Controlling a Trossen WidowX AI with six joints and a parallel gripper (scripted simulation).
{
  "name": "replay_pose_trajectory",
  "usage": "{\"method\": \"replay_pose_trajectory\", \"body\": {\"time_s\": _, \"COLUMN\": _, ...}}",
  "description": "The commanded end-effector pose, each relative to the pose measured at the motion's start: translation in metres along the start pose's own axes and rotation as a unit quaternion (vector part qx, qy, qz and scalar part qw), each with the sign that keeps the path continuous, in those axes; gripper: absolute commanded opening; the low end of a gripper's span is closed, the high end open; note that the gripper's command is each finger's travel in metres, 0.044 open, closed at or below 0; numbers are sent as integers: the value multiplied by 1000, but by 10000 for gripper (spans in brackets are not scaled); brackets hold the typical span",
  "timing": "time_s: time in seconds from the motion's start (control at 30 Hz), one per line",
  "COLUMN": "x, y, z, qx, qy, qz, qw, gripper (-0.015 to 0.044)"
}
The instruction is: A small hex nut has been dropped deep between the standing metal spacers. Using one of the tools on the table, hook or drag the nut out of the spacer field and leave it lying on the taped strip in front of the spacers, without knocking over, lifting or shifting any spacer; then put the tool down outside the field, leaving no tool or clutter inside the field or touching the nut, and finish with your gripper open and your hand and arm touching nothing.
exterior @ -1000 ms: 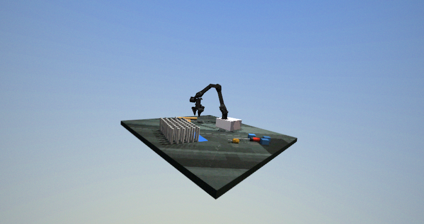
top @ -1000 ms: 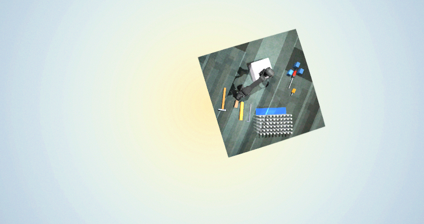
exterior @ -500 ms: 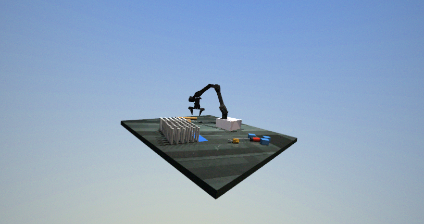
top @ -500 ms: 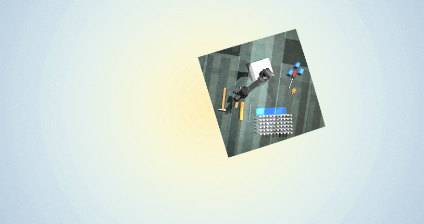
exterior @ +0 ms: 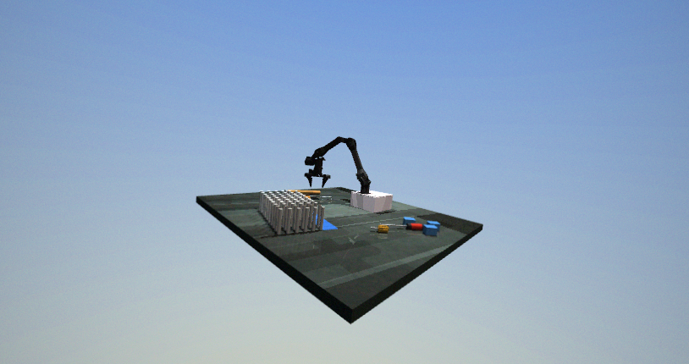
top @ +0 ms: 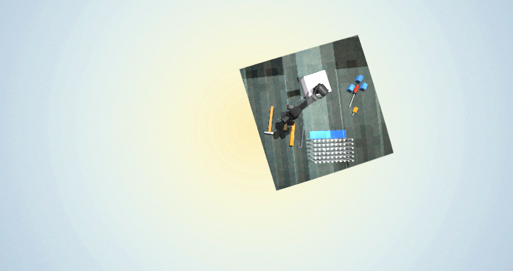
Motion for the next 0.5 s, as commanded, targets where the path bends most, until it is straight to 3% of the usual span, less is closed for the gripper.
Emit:
{"method": "replay_pose_trajectory", "body": {"time_s": 0.0, "x": 5, "y": -10, "z": 11, "qx": -404, "qy": -31, "qz": 34, "qw": 914, "gripper": 440}}
{"method": "replay_pose_trajectory", "body": {"time_s": 0.37, "x": 5, "y": -14, "z": 16, "qx": -622, "qy": -53, "qz": 32, "qw": 781, "gripper": 440}}
{"method": "replay_pose_trajectory", "body": {"time_s": 0.47, "x": 5, "y": -14, "z": 16, "qx": -631, "qy": -54, "qz": 31, "qw": 774, "gripper": 440}}
Point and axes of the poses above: the point midway between the two fingers, 35 mm back from their tips, its own x axis out along the fingers, its own z axis across the jaws, y = z × x, the point moved 4 cm from there along -x, back along the fingers, and after that the axes turned 13 degrees about -x, right-handed, at the moved point
